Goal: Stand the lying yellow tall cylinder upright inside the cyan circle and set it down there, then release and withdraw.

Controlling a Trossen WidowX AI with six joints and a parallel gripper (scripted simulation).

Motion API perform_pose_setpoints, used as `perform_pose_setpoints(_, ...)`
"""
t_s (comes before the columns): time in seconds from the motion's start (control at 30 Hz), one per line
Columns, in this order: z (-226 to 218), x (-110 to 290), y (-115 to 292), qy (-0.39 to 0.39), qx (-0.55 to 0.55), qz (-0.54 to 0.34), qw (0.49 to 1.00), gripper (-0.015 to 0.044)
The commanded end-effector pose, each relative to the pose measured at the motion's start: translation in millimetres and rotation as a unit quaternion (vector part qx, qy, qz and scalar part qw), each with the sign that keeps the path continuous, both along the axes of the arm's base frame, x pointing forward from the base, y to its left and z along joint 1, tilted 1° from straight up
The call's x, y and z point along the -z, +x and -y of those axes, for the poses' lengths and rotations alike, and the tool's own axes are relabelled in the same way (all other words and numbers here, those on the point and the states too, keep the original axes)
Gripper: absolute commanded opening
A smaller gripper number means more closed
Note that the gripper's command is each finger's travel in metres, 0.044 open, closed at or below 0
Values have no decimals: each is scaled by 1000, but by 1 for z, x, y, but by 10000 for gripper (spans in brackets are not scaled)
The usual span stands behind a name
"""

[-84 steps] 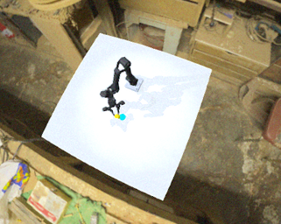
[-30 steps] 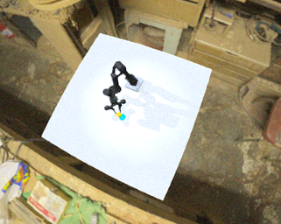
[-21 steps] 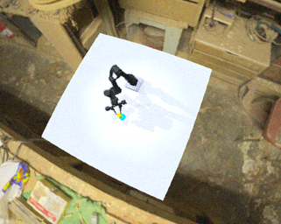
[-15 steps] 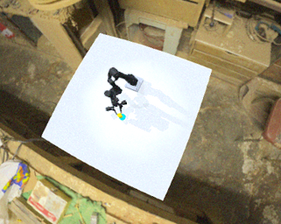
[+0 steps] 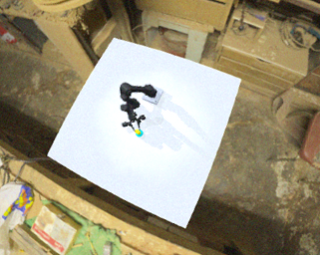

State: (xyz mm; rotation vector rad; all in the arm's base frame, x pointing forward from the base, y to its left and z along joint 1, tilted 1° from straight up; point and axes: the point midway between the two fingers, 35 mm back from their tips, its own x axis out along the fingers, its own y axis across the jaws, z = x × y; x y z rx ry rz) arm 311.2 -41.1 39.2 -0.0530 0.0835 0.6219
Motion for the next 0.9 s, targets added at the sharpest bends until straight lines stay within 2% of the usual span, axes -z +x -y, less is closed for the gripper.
perform_pose_setpoints(0.0, -1, 13, 0, -4, -5, -3, 1000, 105)
perform_pose_setpoints(0.4, -1, 15, 0, -6, -5, -4, 1000, 105)
perform_pose_setpoints(0.77, -1, 15, 0, -6, -5, -4, 1000, 394)
perform_pose_setpoints(0.87, -1, 15, 0, -6, -5, -4, 1000, 400)
